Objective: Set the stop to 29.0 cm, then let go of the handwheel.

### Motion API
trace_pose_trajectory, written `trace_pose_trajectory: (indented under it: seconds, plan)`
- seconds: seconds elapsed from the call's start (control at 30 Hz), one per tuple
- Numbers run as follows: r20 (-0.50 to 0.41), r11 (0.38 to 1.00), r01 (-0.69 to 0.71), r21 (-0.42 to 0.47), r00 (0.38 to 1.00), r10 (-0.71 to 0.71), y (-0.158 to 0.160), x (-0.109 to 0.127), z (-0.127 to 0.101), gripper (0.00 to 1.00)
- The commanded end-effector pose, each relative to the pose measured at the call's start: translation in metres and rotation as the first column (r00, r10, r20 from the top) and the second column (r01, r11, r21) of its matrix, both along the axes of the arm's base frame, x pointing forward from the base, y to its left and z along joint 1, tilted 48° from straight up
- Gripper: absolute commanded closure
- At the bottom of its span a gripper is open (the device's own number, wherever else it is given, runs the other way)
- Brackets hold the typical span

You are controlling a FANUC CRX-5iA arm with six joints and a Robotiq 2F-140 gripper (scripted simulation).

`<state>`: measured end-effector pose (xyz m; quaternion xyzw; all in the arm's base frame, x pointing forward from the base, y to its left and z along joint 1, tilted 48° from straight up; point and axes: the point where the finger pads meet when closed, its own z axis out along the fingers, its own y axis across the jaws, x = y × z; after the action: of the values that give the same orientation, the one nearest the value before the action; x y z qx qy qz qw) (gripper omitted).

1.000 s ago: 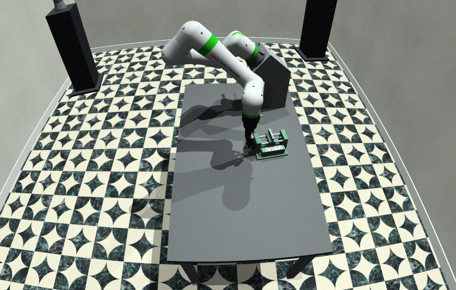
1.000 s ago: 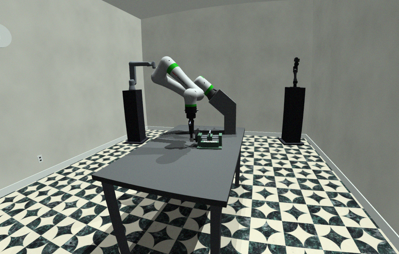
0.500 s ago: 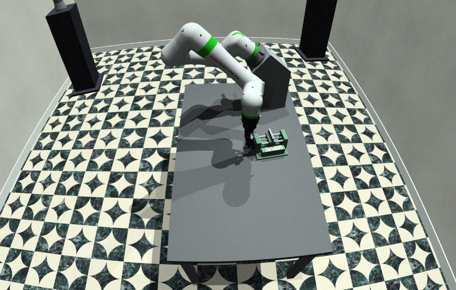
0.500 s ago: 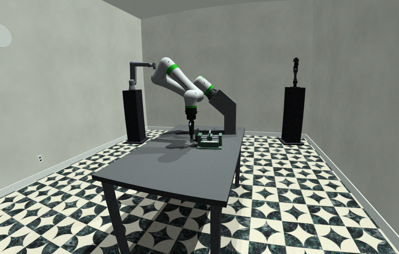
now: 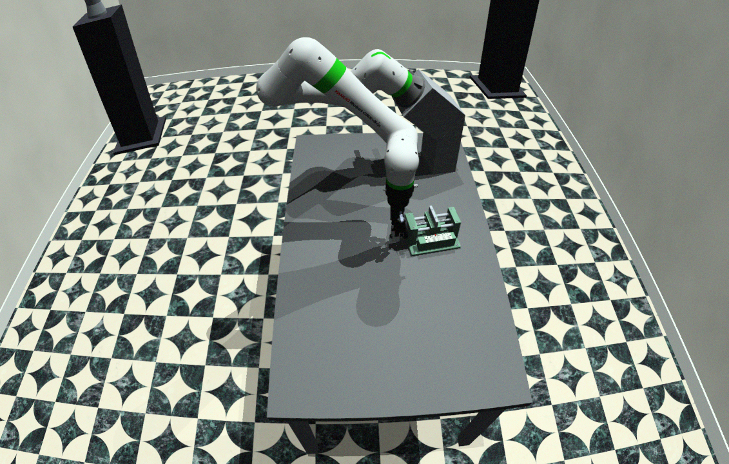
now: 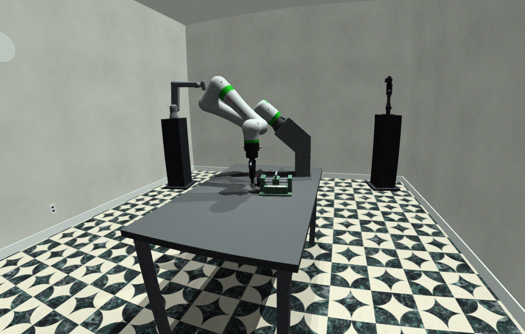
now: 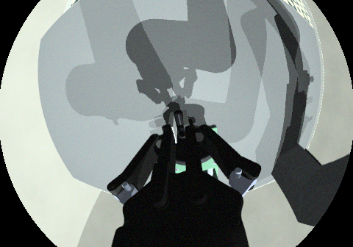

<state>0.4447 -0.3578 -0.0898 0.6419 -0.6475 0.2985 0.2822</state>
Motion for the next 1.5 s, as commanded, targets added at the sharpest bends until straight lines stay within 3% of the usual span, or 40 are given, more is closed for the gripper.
trace_pose_trajectory:
  seconds: [0.0,1.47]
  plan:
    - [0.000,1.000,0.000,0.000,1.000,0.000,-0.001,-0.002,-0.001,0.96]
    - [0.000,1.000,0.000,0.000,1.000,0.000,-0.002,-0.014,-0.002,0.96]
